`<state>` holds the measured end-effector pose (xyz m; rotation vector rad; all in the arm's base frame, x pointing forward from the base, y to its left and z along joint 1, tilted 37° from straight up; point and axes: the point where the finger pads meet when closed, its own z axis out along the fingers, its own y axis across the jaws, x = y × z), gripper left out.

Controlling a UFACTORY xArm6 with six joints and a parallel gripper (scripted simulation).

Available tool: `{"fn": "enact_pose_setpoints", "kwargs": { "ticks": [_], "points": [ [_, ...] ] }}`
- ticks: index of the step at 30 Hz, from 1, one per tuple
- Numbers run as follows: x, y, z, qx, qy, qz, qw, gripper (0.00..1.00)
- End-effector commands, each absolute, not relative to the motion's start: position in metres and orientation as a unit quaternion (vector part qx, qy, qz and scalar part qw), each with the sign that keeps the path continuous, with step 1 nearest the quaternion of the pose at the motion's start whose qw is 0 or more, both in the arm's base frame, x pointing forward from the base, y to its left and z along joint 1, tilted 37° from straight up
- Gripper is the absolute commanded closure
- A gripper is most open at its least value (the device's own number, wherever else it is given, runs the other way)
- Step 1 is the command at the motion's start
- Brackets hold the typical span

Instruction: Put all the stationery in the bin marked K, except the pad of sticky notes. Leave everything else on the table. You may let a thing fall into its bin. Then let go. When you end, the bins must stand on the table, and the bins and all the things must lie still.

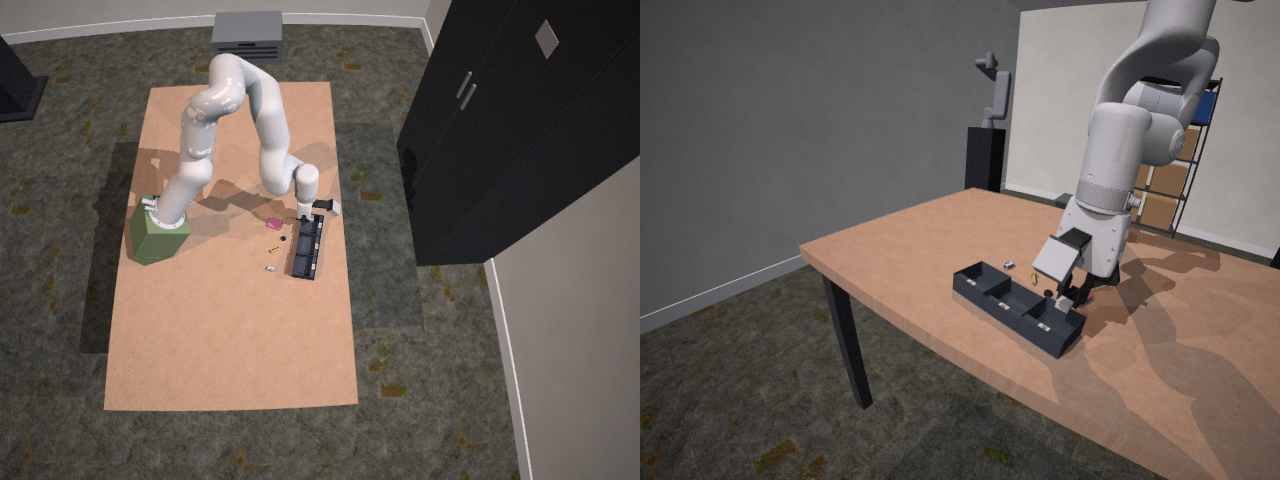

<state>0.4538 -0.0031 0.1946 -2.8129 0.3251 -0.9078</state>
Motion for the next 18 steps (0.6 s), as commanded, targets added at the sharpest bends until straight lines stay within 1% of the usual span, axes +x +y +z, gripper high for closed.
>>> {"fn": "enact_pose_setpoints", "kwargs": {
  "ticks": [1, 18],
  "points": [
    [0.4695, -0.0167, 0.2024, -0.931, 0.179, -0.296, 0.117, 1.0],
    [0.4695, -0.0167, 0.2024, -0.849, 0.418, -0.253, 0.203, 1.0]
  ]
}}
